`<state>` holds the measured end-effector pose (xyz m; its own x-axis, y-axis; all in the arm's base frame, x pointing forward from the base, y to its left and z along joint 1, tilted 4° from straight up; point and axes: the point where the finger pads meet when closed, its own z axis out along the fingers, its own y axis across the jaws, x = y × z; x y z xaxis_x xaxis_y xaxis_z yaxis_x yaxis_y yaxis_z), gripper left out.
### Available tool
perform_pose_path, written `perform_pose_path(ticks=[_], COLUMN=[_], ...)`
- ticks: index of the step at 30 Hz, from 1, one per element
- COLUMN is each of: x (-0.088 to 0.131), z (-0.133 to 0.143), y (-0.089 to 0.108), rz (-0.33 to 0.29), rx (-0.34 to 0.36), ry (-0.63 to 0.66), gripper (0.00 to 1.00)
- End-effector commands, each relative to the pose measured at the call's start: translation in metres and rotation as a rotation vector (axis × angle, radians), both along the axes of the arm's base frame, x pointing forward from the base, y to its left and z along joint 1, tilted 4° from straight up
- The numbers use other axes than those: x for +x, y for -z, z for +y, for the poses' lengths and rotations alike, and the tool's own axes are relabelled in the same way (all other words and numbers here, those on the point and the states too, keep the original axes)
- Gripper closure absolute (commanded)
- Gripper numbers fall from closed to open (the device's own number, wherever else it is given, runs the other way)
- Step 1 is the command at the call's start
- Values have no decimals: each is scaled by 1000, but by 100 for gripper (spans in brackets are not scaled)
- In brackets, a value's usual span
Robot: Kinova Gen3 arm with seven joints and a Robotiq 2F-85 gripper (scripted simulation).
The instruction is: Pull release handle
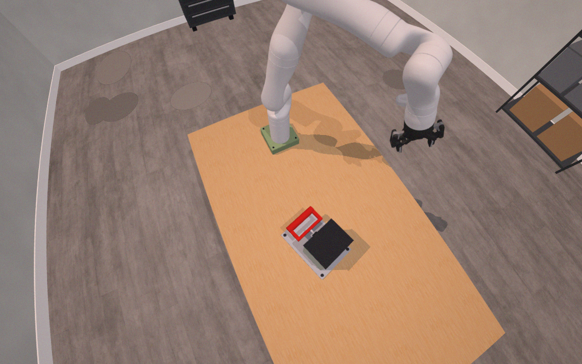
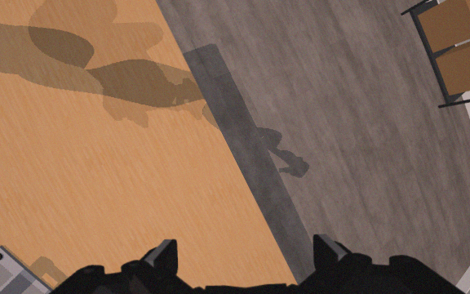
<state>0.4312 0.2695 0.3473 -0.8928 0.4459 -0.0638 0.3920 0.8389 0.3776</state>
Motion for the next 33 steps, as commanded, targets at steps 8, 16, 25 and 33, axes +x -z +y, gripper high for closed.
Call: perform_pose_path(ticks=[8,16,25,33], x=[0,0,1,6], z=[0,0,-7,-34], y=[-1,-1,4,18], rz=[-2,-2,19,63], rx=[1,1,3,-4], ry=[0,0,31,111], gripper=[0,0,0,0])
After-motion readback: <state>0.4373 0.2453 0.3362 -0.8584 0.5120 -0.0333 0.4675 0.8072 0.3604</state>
